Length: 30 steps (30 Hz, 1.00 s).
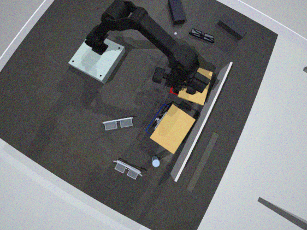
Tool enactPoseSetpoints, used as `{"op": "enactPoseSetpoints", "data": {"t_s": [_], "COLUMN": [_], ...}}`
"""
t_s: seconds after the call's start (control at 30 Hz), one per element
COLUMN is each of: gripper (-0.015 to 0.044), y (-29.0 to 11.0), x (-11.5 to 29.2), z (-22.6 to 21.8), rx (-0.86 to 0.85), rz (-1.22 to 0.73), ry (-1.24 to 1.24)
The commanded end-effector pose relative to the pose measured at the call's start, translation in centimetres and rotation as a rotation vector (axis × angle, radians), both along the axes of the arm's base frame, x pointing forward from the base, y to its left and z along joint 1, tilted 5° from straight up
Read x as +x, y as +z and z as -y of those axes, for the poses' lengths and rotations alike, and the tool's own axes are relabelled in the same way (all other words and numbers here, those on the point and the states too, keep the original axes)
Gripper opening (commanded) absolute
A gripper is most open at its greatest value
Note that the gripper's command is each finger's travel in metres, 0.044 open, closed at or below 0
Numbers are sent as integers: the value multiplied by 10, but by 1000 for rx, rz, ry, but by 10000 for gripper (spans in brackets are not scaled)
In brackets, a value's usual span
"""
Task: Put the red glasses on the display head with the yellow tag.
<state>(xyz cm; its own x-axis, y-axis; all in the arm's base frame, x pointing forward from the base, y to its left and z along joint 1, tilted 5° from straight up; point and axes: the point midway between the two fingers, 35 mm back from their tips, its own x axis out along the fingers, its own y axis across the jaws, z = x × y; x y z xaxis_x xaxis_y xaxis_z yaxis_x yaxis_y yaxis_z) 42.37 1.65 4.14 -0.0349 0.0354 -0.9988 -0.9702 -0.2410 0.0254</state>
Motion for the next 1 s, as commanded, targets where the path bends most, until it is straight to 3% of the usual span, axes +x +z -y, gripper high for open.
{"op": "enactPoseSetpoints", "data": {"t_s": [0.0, 0.97], "gripper": [0, 0], "y": [1, -5], "x": [2, 1], "z": [-1, -1], "rx": [7, 7], "rz": [4, 4], "ry": [-4, -4]}}
